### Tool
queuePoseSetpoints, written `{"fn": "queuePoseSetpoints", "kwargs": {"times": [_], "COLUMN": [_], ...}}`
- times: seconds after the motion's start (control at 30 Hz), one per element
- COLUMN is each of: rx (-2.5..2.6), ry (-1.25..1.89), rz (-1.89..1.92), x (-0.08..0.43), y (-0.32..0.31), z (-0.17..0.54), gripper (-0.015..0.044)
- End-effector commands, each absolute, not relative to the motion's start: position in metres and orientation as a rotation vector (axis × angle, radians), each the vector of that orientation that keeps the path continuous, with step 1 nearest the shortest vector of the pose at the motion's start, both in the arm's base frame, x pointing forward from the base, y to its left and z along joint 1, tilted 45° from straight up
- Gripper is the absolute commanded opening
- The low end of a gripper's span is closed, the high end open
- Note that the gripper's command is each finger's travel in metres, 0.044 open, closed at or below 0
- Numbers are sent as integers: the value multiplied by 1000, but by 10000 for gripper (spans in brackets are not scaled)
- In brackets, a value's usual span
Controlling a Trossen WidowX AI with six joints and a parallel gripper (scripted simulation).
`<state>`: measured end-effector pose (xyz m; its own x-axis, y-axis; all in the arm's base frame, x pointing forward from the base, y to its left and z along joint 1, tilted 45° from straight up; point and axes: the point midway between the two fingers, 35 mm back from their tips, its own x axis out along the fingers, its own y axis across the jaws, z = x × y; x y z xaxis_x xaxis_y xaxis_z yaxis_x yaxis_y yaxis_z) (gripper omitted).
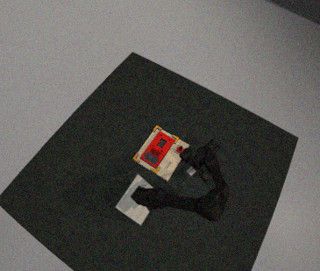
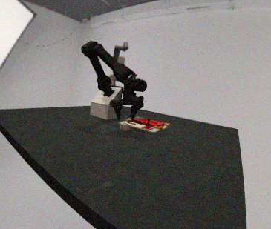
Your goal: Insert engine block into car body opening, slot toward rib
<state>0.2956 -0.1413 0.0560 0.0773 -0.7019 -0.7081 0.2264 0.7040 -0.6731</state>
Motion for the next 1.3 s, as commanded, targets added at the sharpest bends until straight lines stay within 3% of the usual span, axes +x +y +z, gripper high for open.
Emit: {"fn": "queuePoseSetpoints", "kwargs": {"times": [0.0, 0.67, 1.07, 1.27], "rx": [-451, -452, -452, -452], "ry": [1328, 1328, 1328, 1328], "rz": [-733, -733, -733, -733], "x": [295, 296, 296, 296], "y": [-147, -166, -166, -166], "z": [49, 30, 30, 30], "gripper": [440, 440, 125, 85]}}
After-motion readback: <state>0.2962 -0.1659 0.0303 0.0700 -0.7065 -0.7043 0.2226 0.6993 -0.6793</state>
